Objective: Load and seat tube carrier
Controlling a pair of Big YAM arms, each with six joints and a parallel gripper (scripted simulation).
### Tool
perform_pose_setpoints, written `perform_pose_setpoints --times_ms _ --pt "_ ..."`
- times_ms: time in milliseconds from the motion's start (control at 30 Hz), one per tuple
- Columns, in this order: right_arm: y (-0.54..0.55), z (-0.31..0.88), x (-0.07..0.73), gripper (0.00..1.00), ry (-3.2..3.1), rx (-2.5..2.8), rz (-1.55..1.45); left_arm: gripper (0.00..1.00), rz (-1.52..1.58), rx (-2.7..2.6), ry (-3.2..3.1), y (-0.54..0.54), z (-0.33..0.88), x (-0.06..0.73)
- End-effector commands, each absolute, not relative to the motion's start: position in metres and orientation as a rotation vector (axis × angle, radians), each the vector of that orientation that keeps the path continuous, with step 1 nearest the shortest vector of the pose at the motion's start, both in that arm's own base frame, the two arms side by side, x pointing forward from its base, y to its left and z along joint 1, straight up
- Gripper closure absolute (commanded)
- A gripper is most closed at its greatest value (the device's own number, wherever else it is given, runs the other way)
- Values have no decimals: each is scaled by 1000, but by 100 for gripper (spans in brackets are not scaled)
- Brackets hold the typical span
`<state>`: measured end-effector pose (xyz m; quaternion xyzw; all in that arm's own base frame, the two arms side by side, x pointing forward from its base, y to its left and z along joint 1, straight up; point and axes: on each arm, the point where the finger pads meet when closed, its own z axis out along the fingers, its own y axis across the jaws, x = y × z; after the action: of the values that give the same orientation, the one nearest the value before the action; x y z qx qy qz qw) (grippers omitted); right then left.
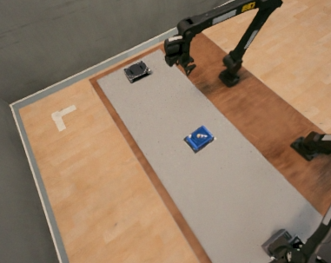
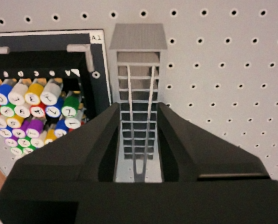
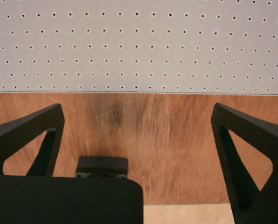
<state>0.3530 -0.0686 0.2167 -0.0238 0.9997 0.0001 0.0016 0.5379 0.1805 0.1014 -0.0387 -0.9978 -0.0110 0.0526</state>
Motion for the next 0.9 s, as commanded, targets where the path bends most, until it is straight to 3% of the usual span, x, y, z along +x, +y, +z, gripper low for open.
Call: perform_pose_setpoints --times_ms 0,867 --pt "-70 229 361 0 3106 -54 -11 76 -52 -119 -3064 184 116 546" --pt "-70 229 361 0 3106 -54 -11 76 -70 -123 -3092 186 164 551"
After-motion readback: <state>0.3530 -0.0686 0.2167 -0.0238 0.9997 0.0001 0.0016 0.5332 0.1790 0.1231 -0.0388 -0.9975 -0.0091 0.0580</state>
